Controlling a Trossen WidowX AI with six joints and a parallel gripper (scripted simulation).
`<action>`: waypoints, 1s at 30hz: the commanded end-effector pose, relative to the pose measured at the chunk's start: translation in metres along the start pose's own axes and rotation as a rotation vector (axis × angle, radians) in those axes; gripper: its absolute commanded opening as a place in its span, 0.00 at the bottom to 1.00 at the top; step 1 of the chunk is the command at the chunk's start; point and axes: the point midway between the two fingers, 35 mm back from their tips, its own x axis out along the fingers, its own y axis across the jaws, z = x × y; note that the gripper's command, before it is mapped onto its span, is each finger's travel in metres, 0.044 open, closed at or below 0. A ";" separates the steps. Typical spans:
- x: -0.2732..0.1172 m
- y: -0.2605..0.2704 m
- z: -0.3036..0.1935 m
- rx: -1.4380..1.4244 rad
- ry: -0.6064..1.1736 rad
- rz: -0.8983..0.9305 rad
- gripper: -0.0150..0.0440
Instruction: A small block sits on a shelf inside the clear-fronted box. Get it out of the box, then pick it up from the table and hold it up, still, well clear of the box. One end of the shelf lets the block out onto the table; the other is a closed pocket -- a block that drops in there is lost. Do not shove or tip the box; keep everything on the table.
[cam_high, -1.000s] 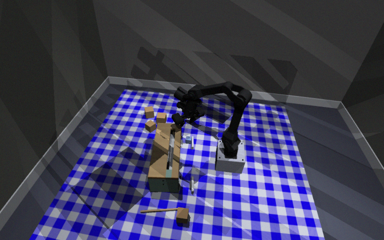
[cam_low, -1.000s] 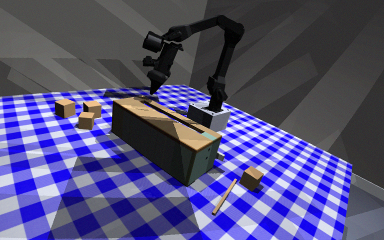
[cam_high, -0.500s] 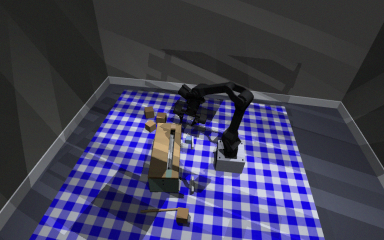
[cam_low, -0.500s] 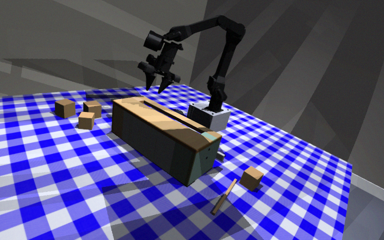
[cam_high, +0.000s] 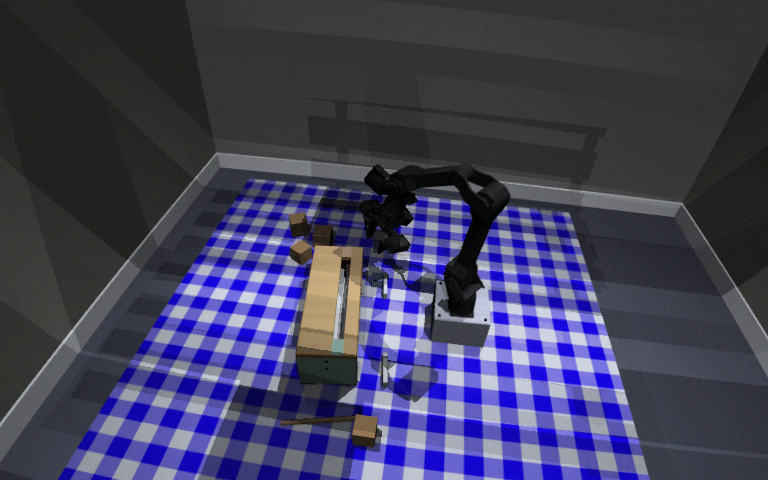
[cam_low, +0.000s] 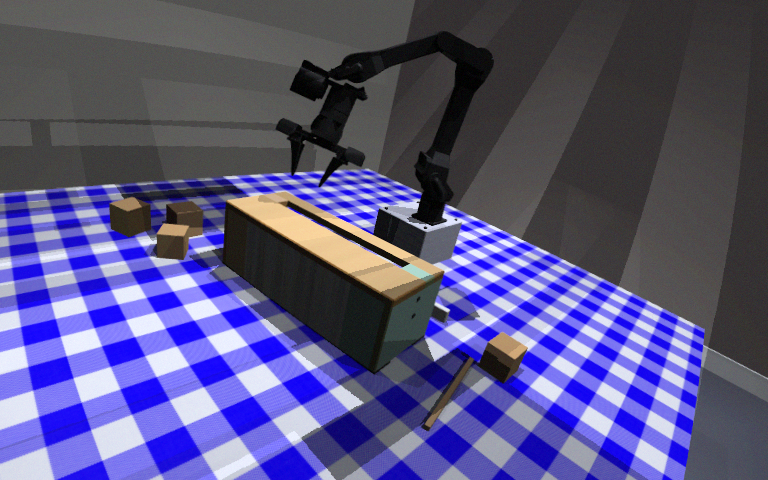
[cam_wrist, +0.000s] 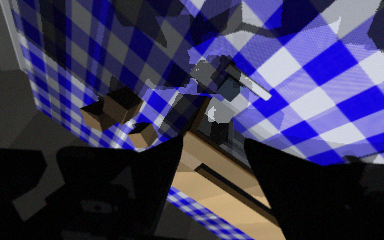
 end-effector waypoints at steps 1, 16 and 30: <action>-0.008 0.001 0.004 0.597 0.091 0.001 0.74; -0.008 0.001 0.004 0.597 0.091 0.001 0.74; 0.082 -0.024 0.022 0.597 0.092 0.000 0.74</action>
